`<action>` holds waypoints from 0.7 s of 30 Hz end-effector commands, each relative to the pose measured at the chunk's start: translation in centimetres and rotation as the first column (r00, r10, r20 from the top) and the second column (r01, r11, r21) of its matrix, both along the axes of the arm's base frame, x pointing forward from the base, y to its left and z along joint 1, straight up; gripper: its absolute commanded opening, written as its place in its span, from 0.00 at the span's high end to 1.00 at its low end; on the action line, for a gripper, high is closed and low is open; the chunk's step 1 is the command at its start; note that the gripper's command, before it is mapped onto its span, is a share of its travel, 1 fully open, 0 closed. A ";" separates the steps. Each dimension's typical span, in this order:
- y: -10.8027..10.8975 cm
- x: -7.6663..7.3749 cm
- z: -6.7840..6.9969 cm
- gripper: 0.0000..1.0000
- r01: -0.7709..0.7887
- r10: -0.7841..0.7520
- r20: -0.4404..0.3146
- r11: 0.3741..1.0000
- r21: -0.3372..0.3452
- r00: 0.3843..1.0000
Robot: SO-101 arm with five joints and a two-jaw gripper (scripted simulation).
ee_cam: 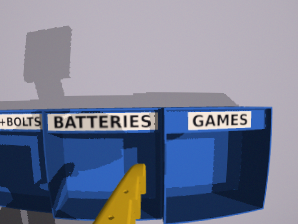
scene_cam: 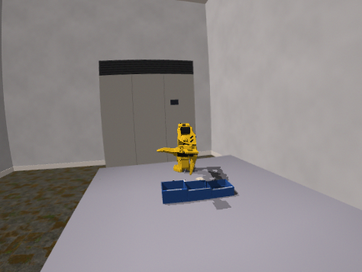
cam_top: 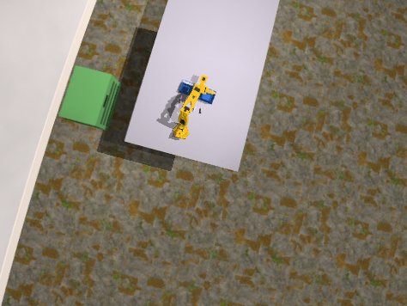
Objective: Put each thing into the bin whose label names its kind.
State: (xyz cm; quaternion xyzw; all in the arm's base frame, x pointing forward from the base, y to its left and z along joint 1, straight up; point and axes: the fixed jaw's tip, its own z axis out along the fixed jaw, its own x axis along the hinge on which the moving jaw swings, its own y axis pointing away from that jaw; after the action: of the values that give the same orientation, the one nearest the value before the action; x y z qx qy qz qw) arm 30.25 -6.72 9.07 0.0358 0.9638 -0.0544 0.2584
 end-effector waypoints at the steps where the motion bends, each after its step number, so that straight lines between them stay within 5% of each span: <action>1: 1.6 0.9 1.8 0.00 -0.007 0.007 0.009 1.000 0.028 1.000; 21: 2.5 0.9 1.7 0.00 -0.005 0.006 -0.017 0.999 0.051 1.000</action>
State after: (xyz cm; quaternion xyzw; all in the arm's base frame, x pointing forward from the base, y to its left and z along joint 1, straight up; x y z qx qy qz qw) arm 30.68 -4.50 9.27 0.0423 0.9739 -0.0287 0.2211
